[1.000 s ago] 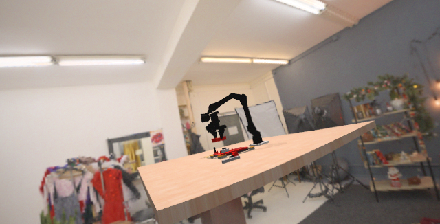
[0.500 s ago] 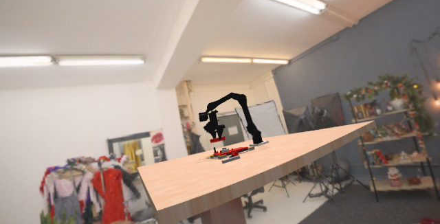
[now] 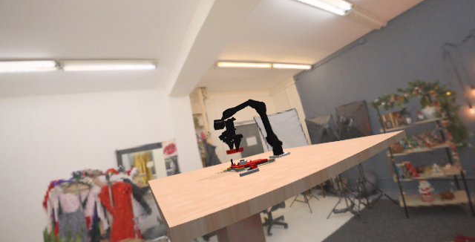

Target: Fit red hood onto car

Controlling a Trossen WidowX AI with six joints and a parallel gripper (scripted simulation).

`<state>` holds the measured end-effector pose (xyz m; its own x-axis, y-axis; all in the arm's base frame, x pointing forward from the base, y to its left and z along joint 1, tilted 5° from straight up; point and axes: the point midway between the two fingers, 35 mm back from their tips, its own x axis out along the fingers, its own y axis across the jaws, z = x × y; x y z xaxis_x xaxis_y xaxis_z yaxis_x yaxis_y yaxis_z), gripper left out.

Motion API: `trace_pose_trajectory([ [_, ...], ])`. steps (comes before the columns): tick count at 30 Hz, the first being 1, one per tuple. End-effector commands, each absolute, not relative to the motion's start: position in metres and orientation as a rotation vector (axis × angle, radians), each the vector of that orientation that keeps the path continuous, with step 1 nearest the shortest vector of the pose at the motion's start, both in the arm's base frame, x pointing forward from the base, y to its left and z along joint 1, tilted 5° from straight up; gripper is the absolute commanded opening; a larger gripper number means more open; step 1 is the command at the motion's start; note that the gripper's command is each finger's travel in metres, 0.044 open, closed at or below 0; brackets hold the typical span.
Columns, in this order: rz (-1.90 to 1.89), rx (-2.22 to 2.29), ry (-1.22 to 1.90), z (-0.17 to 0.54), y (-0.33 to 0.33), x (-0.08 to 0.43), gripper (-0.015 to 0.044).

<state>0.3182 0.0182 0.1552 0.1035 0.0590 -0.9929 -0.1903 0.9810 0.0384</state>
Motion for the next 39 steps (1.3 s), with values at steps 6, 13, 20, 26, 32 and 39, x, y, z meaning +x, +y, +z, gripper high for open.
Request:
trace_pose_trajectory([
  [6,0.155,-0.074,1.460,0.159,0.056,0.323,0.0000],
  [13,0.138,-0.047,1.463,0.161,0.086,0.323,0.0000],
  [20,0.121,-0.019,1.466,0.164,0.116,0.320,0.0000],
  [26,0.110,-0.002,1.468,0.165,0.135,0.317,0.0000],
  [32,0.110,-0.002,1.468,0.159,0.132,0.318,0.0000],
  [39,0.110,-0.002,1.468,0.132,0.134,0.322,0.0000],
])
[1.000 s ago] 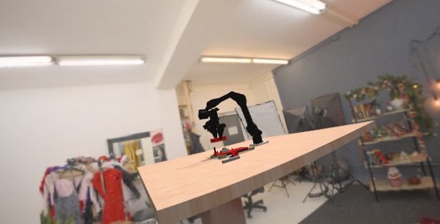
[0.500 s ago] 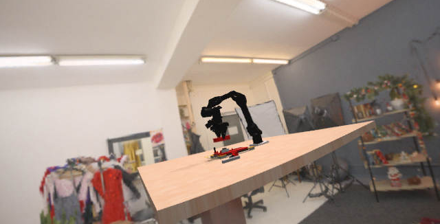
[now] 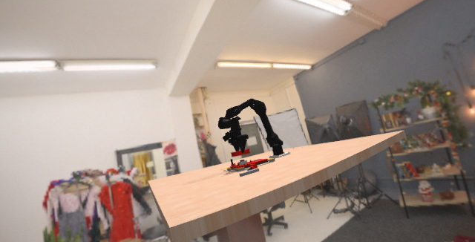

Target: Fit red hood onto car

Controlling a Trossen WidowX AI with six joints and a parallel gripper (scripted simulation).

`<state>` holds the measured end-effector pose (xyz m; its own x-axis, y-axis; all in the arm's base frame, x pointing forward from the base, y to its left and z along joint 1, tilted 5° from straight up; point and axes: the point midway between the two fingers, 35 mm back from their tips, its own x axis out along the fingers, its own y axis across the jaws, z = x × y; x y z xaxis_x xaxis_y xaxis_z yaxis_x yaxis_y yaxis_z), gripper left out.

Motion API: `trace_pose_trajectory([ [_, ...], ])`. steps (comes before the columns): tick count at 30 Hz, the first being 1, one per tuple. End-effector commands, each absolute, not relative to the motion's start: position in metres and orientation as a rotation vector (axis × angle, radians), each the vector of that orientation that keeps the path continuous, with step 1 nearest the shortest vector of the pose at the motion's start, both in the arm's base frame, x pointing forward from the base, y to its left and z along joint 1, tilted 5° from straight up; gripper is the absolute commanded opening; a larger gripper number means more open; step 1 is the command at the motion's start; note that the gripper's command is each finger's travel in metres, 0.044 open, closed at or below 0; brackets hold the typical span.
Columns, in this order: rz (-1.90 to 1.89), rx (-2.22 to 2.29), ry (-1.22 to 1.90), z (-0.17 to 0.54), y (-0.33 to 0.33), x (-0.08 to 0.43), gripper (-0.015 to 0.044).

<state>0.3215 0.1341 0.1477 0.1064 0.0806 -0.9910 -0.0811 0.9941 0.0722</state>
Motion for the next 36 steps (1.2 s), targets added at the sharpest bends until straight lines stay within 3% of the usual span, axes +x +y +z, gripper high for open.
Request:
trace_pose_trajectory([
  [1,0.110,-0.002,1.468,0.127,0.135,0.323,0.0000],
  [36,0.110,-0.002,1.468,0.115,0.137,0.325,0.0000],
])
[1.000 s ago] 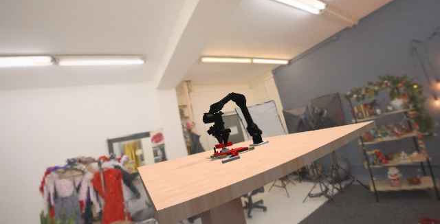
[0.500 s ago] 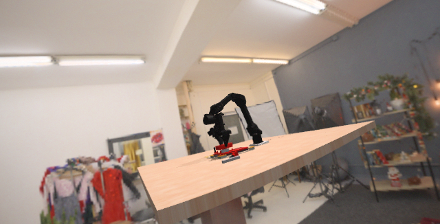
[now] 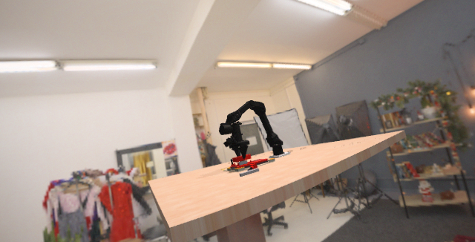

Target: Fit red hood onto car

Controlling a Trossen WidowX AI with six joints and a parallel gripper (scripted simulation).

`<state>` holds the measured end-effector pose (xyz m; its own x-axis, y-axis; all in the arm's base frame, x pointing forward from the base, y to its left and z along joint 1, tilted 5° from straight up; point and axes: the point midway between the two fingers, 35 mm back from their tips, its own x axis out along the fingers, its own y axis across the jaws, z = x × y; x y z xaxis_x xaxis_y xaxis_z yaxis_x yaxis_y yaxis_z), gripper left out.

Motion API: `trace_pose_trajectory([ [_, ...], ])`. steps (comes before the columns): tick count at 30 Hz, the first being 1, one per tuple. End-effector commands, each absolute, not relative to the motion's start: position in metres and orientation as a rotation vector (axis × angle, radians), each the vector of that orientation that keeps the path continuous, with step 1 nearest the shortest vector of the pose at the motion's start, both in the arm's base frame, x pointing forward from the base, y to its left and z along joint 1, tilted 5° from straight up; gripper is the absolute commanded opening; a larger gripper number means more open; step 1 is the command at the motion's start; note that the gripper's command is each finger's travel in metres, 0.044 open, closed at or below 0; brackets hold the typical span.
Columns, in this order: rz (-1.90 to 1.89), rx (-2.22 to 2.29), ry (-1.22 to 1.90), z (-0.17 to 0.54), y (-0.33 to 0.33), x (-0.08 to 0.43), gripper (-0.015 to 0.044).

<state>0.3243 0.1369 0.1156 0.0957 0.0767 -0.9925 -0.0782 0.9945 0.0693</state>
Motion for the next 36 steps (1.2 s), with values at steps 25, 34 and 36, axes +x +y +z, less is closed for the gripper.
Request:
trace_pose_trajectory([
  [25,0.110,-0.002,1.468,0.106,0.137,0.326,0.0000],
  [34,0.110,-0.002,1.468,0.103,0.137,0.326,0.0000],
  [36,0.110,-0.002,1.468,0.102,0.138,0.326,0.0000],
])
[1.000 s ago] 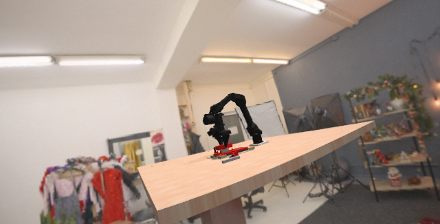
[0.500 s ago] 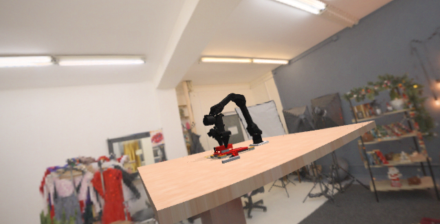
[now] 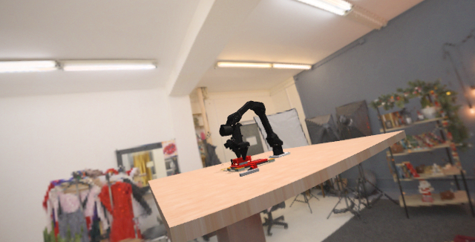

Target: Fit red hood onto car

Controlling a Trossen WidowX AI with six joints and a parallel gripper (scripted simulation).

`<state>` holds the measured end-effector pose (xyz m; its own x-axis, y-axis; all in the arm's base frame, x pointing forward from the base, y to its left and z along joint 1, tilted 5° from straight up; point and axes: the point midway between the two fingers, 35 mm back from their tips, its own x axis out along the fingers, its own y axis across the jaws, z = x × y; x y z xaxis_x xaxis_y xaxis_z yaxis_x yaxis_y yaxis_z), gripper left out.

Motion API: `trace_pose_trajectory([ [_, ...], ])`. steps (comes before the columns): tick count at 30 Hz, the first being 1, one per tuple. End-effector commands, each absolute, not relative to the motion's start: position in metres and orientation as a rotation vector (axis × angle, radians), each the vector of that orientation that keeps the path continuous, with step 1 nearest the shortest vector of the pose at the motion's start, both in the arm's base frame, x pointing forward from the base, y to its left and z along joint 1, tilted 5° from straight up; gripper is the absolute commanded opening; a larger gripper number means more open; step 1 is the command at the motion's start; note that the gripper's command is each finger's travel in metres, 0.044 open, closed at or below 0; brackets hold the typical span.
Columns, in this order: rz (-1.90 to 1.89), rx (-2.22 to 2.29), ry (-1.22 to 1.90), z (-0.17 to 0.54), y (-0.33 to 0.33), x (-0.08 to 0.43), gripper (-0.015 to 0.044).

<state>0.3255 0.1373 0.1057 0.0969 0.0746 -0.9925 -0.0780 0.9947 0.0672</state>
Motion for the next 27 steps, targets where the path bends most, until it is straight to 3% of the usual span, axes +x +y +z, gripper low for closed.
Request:
trace_pose_trajectory([
  [1,0.110,-0.002,1.468,0.1025,0.1375,0.3264,0.0000],
  [27,0.111,-0.002,1.468,0.1103,0.1370,0.3256,0.0000],
])
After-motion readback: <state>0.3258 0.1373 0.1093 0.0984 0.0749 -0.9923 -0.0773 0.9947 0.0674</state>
